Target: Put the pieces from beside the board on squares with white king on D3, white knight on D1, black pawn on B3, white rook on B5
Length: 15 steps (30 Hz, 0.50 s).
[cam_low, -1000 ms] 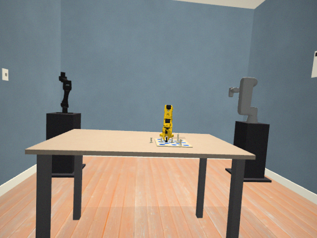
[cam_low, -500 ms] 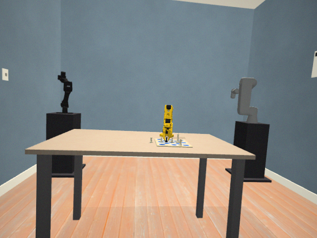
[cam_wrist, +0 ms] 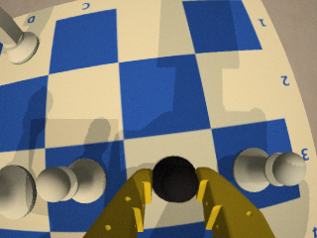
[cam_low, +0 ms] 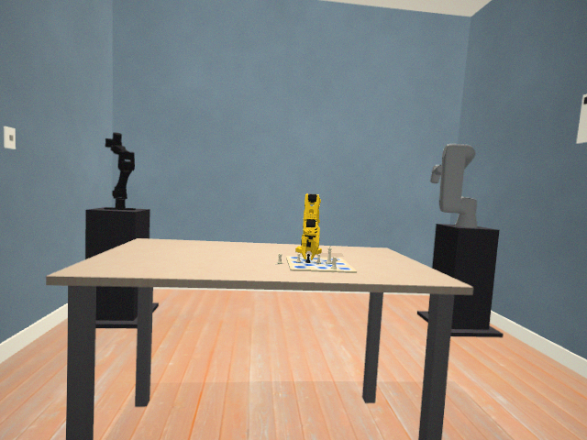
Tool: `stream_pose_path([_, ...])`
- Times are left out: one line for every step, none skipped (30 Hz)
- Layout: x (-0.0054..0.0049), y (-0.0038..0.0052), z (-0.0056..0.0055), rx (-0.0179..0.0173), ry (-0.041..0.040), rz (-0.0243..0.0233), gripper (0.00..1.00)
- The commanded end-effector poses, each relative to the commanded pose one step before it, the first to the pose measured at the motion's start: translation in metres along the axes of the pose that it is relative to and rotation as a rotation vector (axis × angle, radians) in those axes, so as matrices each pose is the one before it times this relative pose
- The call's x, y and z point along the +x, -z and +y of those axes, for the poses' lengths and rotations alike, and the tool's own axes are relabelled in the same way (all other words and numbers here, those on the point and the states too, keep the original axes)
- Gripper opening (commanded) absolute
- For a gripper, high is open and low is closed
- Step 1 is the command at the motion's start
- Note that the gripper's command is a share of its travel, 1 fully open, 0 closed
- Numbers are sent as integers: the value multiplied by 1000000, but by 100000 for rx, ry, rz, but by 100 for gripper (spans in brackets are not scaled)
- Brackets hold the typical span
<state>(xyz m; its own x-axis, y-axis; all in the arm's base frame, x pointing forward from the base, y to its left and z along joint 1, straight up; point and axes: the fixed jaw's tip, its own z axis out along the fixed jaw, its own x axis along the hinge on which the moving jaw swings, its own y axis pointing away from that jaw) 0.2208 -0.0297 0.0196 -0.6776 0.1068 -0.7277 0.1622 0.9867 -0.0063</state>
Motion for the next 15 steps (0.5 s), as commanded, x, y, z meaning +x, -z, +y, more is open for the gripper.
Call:
stream_pose_path([2481, 1581, 1152, -402, -436, 956, 9])
stream_pose_path([-266, 156, -133, 44, -42, -3, 9])
stream_pose_path([-263, 157, -134, 44, -42, -2, 9])
stream_pose_path([-224, 134, -113, 37, -36, -3, 9])
stream_pose_path([-150, 91, -77, 25, -24, -1, 9])
stream_pose_path([-72, 43, -36, 12, -11, -1, 9])
stream_pose_path([-11, 7, -7, 2, -2, 0, 9])
stream_pose_path([-1, 0, 0, 0, 0, -1, 9])
stream_pose_path([1, 0, 0, 0, 0, 1, 9])
stream_pose_path([-1, 0, 0, 0, 0, -1, 9])
stream_pose_path([-3, 4, 0, 0, 0, 1, 9])
stream_pose_path([-34, 27, 0, 0, 0, -1, 9])
stream_pose_path([-83, 69, 0, 0, 0, 0, 9])
stream_pose_path([-159, 130, 0, 0, 0, -2, 9])
stream_pose_path([-246, 206, -1, 0, 0, -2, 9])
